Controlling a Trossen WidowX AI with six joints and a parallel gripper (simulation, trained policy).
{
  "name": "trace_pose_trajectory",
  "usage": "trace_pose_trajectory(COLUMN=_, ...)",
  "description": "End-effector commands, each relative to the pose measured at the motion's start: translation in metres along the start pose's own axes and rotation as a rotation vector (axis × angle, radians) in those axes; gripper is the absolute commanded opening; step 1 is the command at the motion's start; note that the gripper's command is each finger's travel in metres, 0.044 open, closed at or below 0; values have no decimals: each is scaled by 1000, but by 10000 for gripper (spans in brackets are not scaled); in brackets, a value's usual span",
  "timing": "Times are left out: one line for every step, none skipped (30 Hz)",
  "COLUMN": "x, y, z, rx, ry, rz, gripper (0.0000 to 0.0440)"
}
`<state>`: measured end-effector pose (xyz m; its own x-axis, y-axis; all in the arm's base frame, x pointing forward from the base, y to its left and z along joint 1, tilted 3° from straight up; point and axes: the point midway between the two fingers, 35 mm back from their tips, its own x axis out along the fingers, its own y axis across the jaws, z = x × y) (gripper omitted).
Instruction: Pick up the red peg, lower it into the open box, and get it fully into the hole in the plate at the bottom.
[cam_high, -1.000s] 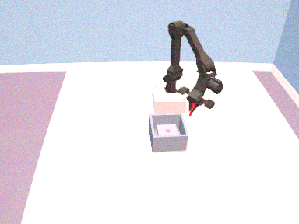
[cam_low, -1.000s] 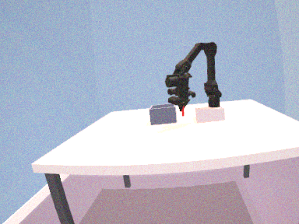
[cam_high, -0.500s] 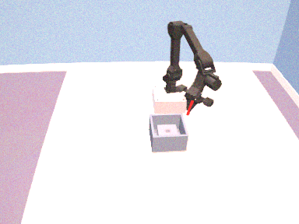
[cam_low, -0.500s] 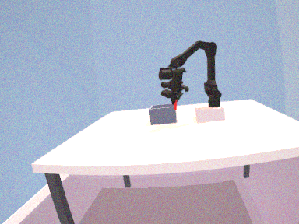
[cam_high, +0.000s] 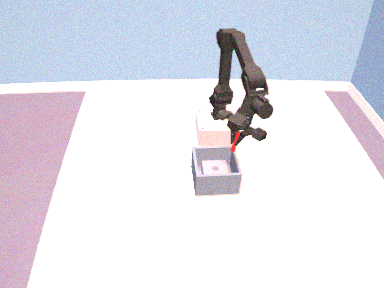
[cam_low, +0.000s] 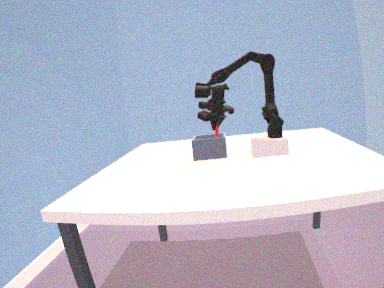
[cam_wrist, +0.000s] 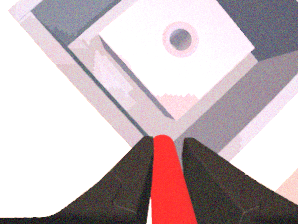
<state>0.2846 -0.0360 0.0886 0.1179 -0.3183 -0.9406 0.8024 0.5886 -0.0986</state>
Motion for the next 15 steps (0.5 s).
trace_pose_trajectory(x=2, y=-1, z=13, rx=17, ry=2, rz=7, gripper=0)
trace_pose_trajectory(x=3, y=-2, z=17, rx=24, ry=4, rz=7, gripper=0)
trace_pose_trajectory(x=5, y=-3, z=20, rx=31, ry=6, rz=6, gripper=0)
trace_pose_trajectory(x=7, y=-4, z=24, rx=38, ry=8, rz=6, gripper=0)
trace_pose_trajectory(x=9, y=-5, z=28, rx=45, ry=11, rz=6, gripper=0)
trace_pose_trajectory(x=11, y=-6, z=32, rx=52, ry=13, rz=6, gripper=0)
trace_pose_trajectory(x=13, y=-7, z=35, rx=58, ry=16, rz=6, gripper=0)
trace_pose_trajectory(x=15, y=-8, z=38, rx=65, ry=18, rz=6, gripper=0)
trace_pose_trajectory(x=17, y=-9, z=41, rx=71, ry=21, rz=6, gripper=0)
trace_pose_trajectory(x=20, y=-10, z=44, rx=77, ry=24, rz=6, gripper=0)
trace_pose_trajectory(x=22, y=-11, z=47, rx=83, ry=27, rz=6, gripper=0)
trace_pose_trajectory(x=25, y=-11, z=49, rx=88, ry=30, rz=6, gripper=0)
trace_pose_trajectory(x=27, y=-12, z=52, rx=93, ry=33, rz=6, gripper=0)
trace_pose_trajectory(x=30, y=-12, z=54, rx=98, ry=36, rz=6, gripper=0)
trace_pose_trajectory(x=33, y=-13, z=55, rx=102, ry=39, rz=7, gripper=0)
